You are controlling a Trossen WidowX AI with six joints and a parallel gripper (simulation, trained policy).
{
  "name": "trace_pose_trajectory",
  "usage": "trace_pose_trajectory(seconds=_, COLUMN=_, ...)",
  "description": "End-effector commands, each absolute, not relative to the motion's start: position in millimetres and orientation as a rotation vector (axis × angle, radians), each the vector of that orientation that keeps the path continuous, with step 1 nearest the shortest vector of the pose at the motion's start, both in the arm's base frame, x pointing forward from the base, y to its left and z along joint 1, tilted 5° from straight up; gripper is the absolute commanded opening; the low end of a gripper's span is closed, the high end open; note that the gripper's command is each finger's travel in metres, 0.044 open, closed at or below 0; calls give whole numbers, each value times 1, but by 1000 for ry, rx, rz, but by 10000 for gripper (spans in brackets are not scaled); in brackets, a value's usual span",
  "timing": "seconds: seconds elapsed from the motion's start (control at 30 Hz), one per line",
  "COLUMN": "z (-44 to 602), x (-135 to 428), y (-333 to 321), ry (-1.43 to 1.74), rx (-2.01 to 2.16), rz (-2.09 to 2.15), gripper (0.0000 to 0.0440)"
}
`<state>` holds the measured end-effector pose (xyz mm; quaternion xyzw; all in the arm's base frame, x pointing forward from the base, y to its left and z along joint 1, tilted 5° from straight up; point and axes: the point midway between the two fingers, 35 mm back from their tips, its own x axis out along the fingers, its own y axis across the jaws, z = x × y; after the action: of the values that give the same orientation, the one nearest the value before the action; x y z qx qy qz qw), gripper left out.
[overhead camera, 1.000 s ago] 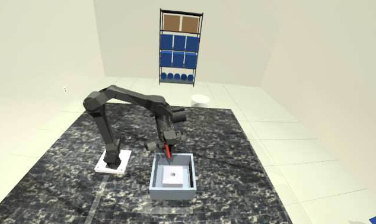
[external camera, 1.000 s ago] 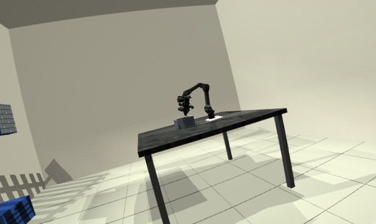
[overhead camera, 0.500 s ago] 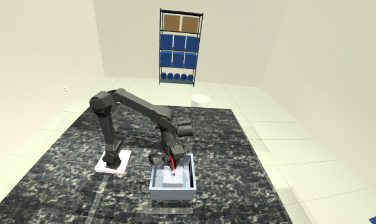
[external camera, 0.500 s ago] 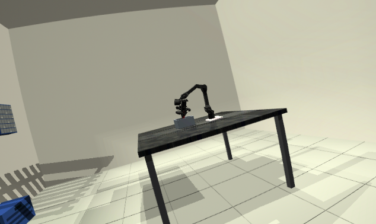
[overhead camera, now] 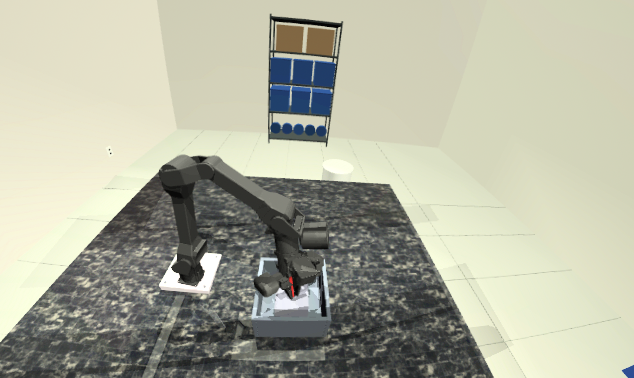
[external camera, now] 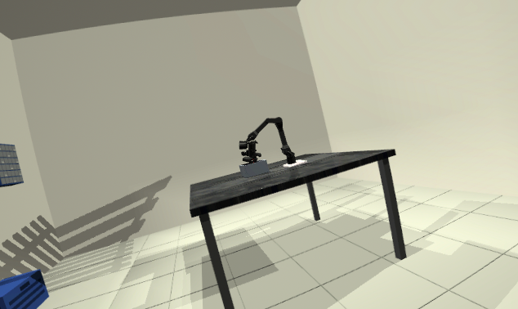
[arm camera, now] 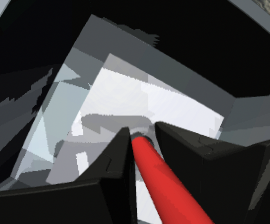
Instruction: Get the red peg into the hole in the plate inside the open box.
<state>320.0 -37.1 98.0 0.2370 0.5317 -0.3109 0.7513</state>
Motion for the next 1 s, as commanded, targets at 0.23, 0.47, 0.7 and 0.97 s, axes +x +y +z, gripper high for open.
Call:
trace_pose_trajectory(seconds=0.23, z=96, x=333, y=-43, ry=1224, rx=505, rz=-616, gripper=243)
trace_pose_trajectory(seconds=0.47, z=111, x=348, y=-42, ry=1236, rx=519, rz=-574, gripper=418)
trace_pose_trajectory(seconds=0.7, z=128, x=362, y=-35, ry=1263, rx=543, rz=-520, gripper=440)
trace_pose_trajectory(seconds=0.97, z=153, x=381, y=-21, ry=1268, rx=572, rz=-452, gripper=440)
